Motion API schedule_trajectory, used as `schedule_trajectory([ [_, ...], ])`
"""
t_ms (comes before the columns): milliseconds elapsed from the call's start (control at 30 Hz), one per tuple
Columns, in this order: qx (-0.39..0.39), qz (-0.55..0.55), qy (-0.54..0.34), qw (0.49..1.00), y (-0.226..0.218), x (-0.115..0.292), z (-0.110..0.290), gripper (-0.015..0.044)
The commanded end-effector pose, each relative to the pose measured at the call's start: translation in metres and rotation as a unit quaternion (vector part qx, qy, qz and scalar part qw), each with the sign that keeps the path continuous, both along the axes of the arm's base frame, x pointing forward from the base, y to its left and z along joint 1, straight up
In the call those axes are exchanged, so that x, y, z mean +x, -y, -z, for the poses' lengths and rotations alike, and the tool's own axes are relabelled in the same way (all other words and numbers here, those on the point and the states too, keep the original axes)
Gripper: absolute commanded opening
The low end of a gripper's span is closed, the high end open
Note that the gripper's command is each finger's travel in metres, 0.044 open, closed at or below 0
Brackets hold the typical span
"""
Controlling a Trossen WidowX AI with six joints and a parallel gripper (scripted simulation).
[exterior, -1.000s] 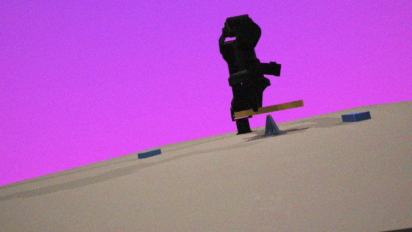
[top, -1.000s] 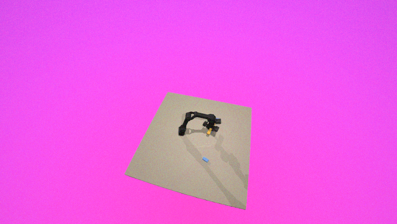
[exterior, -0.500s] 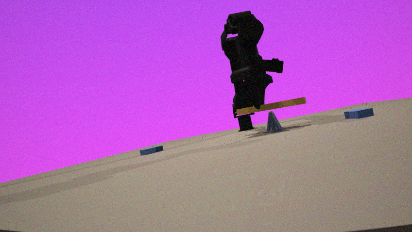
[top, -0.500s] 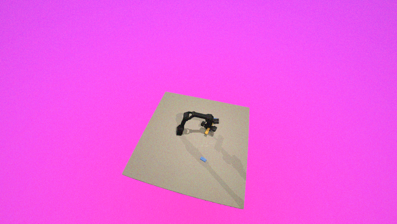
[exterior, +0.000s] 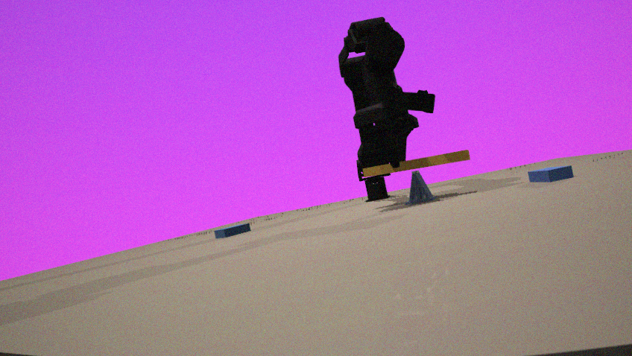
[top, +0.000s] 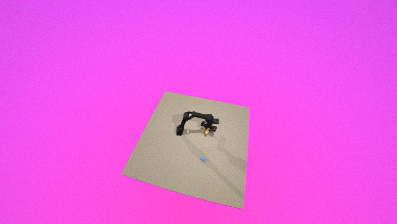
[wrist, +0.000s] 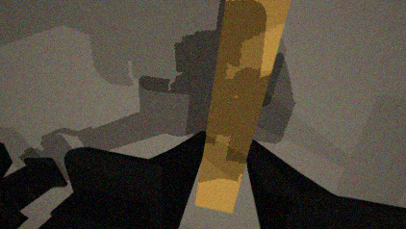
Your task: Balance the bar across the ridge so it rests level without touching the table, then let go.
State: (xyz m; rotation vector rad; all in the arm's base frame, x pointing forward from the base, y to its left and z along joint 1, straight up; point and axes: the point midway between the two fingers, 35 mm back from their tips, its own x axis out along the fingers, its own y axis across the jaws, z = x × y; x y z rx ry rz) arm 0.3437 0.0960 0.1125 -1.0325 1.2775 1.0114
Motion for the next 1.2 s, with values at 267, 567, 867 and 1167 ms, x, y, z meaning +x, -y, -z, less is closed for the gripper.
schedule_trajectory([
  [267,-0.001,0.001,0.000,1.000,0.0002,0.0003,0.0020,0.0000],
  [567,-0.001,0.001,0.000,1.000,0.0002,0.0003,0.0027,0.0000],
  [867,-0.001,0.001,0.000,1.000,0.0001,0.0003,0.0036,0.0000],
  [1167,-0.001,0.001,0.000,1.000,0.0001,0.0004,0.0042,0.0000],
])
